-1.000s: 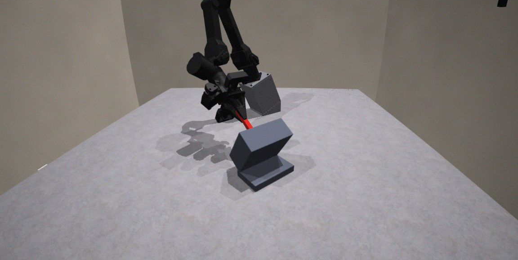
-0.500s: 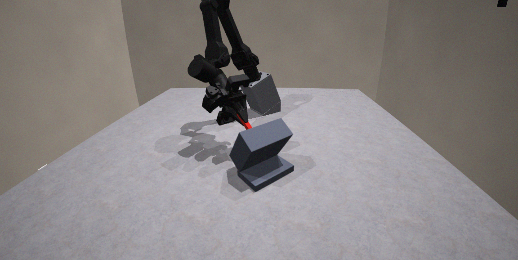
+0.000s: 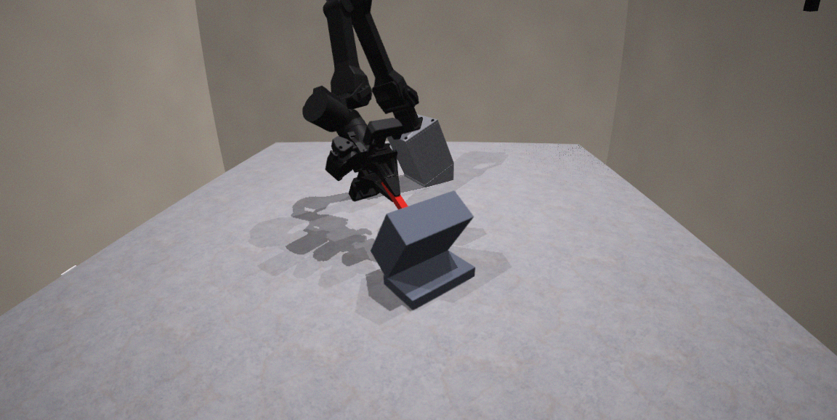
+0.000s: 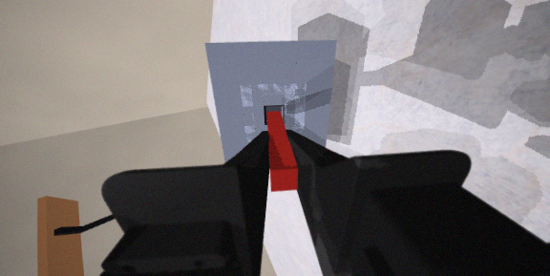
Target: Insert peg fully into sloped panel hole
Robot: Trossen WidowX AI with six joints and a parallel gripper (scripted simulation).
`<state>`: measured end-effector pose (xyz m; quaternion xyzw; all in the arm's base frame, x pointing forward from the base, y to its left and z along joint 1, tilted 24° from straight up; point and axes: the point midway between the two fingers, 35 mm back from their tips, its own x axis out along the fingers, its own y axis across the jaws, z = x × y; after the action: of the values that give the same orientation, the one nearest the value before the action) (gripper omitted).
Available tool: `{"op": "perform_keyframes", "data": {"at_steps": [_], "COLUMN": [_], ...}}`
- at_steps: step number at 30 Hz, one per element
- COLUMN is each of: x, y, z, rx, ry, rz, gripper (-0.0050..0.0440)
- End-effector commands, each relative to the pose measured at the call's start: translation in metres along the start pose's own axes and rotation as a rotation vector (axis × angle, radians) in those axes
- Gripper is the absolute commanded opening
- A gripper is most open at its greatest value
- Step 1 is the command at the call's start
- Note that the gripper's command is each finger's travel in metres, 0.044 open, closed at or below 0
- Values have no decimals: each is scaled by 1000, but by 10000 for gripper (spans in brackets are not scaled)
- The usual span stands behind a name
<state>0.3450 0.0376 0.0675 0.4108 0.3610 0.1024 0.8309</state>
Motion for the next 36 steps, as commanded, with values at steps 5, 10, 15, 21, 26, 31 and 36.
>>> {"op": "perform_keyframes", "data": {"at_steps": [5, 10, 15, 21, 26, 31, 36], "x": [-2, -2, 2, 10, 10, 10, 10], "y": [2, 2, 2, 3, 3, 3, 3], "z": [1, 1, 1, 3, 3, 3, 3], "rx": [-11, -11, -11, -11, -11, -11, -11], "ry": [-11, -11, -11, -11, -11, -11, -11], "rz": [11, 11, 11, 12, 12, 12, 12], "gripper": [0, 0, 0, 0, 0, 0, 0]}}
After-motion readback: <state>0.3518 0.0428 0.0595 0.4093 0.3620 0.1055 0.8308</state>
